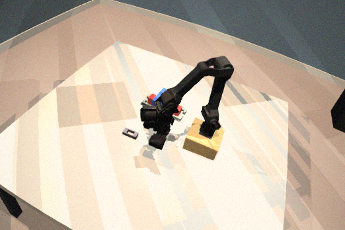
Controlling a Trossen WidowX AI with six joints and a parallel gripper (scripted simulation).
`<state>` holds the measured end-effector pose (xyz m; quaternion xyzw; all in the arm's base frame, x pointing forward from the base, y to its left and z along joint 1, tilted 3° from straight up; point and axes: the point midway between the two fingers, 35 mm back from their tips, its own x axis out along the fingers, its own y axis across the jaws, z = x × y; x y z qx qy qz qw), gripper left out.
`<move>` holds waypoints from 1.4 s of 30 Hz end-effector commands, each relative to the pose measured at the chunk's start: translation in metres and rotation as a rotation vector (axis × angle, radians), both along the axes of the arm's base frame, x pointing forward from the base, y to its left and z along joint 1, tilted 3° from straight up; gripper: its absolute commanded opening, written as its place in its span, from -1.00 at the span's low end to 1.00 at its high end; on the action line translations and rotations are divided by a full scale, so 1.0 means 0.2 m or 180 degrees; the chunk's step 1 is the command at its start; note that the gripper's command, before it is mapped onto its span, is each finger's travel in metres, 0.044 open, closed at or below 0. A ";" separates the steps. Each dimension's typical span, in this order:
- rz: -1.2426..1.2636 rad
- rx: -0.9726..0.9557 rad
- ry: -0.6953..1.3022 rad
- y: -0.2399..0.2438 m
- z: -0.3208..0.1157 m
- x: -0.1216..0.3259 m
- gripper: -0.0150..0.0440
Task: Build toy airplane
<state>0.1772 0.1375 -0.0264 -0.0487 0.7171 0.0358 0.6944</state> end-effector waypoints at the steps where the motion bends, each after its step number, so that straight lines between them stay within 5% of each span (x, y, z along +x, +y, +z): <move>1: -0.0018 0.0000 0.0008 0.00 0.02 0.00 -0.49; 42: -0.0013 0.0004 0.0002 0.02 0.62 0.03 -0.49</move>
